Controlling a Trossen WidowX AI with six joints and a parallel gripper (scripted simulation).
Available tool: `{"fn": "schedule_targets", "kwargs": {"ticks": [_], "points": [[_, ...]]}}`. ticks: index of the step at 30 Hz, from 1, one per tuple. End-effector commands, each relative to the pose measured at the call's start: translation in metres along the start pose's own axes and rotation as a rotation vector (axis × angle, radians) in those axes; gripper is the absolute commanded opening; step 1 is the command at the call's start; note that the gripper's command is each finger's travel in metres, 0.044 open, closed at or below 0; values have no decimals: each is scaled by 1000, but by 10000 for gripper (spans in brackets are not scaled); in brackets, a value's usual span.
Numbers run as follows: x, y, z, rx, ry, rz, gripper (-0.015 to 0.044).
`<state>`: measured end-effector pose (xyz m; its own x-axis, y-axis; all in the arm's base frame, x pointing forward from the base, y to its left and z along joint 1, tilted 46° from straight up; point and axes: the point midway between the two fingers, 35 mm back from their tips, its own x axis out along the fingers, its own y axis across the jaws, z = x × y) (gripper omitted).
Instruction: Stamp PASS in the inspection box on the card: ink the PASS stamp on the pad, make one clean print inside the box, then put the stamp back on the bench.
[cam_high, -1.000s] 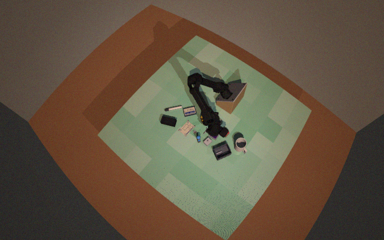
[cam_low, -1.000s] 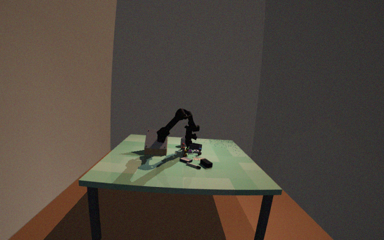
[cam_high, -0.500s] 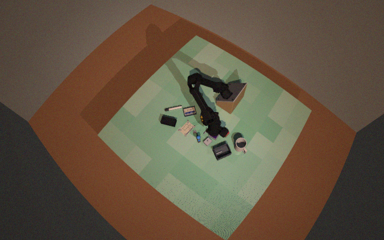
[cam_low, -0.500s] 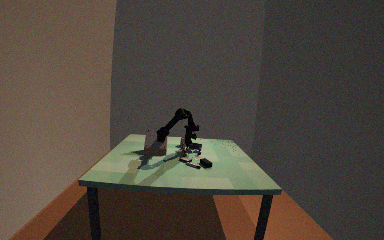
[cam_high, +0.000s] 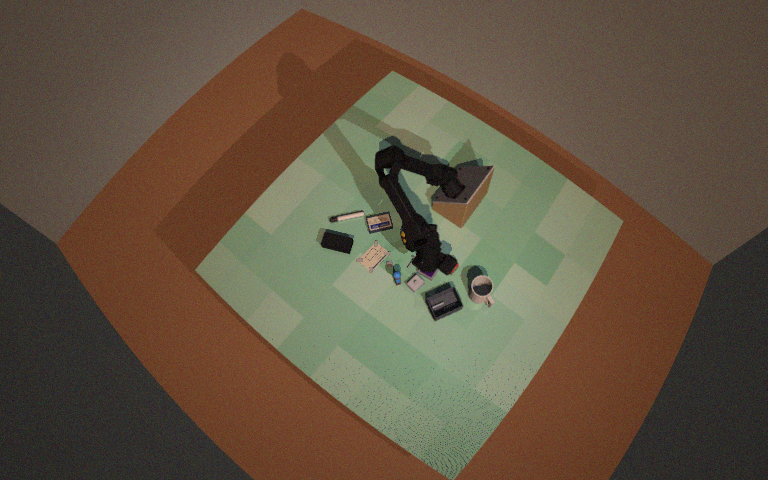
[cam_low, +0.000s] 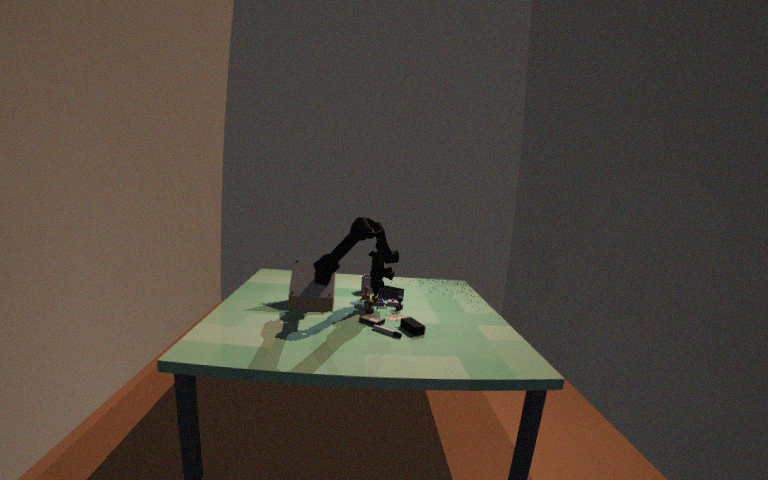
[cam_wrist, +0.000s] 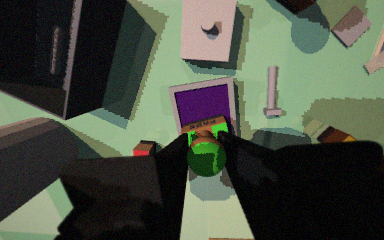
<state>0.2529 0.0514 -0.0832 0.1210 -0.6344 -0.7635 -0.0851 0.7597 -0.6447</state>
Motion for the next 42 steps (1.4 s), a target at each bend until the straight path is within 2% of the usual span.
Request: {"fn": "schedule_targets", "kwargs": {"ticks": [1,42], "points": [[2,-1,0,2,0,-5,0],[-17,1,1,2,0,-3,0]]}}
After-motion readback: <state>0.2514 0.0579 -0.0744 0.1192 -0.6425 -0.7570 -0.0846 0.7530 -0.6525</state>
